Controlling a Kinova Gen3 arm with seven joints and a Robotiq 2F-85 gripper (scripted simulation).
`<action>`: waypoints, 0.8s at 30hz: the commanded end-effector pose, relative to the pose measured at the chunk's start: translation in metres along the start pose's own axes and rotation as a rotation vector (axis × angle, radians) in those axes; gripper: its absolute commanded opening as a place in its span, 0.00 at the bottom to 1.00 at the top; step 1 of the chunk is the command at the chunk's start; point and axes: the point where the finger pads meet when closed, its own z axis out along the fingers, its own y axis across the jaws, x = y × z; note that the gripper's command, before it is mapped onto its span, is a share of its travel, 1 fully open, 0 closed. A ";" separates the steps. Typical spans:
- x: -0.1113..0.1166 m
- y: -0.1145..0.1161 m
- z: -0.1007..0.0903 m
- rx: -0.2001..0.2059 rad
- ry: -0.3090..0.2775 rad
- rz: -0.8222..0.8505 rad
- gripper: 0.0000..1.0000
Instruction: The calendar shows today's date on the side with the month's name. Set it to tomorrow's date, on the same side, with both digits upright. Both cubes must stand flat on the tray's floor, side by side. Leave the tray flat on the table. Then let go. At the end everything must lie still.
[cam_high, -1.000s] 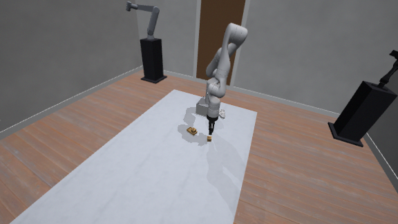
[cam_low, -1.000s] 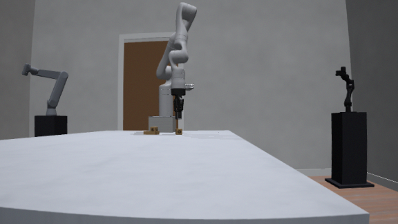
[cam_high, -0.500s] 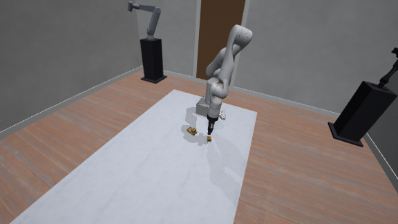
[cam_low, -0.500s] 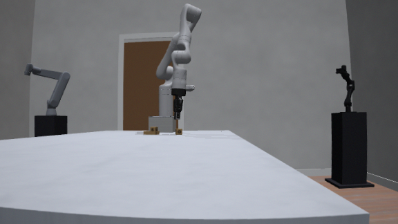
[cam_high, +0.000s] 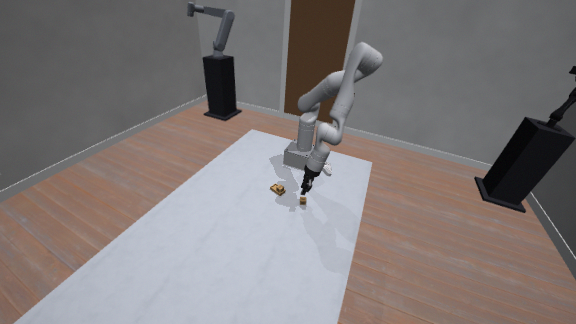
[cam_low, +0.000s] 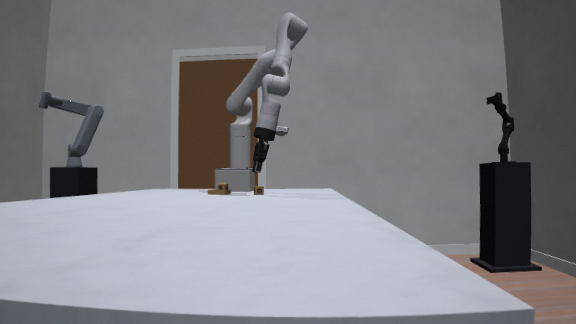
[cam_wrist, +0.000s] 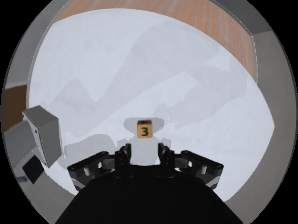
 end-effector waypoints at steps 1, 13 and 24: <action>0.008 0.000 -0.002 -0.008 -0.020 -0.026 0.46; 0.008 0.001 -0.002 -0.011 -0.040 -0.026 0.46; 0.010 -0.002 0.002 0.005 -0.168 -0.026 0.46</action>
